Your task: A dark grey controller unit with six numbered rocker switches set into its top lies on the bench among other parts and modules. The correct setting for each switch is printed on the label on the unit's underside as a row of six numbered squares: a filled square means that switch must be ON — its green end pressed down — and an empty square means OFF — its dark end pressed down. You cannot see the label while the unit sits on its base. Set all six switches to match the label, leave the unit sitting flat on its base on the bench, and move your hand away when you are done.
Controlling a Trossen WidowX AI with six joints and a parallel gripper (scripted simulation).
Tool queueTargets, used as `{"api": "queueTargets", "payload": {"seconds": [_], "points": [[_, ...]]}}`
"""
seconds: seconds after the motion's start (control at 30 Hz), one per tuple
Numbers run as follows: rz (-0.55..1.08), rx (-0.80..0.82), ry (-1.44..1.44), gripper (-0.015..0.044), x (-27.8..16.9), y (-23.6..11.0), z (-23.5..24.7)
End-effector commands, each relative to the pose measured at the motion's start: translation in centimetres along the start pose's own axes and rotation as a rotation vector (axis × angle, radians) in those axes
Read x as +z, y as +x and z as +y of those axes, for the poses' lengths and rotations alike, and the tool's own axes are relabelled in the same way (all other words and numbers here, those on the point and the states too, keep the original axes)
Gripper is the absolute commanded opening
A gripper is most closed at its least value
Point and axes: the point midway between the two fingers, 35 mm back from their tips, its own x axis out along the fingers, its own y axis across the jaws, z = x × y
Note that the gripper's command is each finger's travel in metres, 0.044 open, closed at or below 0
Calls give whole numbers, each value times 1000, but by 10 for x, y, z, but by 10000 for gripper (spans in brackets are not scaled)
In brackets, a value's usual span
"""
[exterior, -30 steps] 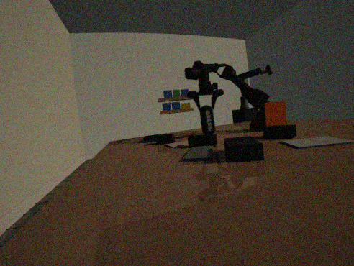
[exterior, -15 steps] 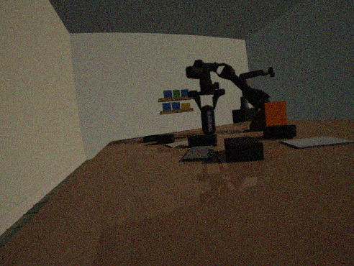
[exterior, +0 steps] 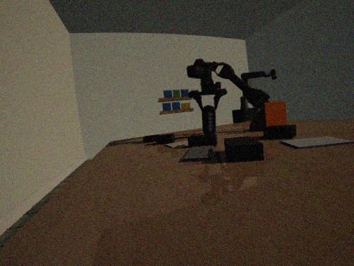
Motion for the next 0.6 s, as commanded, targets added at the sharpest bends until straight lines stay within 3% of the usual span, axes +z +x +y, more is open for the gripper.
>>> {"api": "queueTargets", "payload": {"seconds": [0.0, 0.57], "points": [[2, 21, -3, 338, 7, 6, 2], [2, 21, -2, 338, 27, 9, 2]]}}
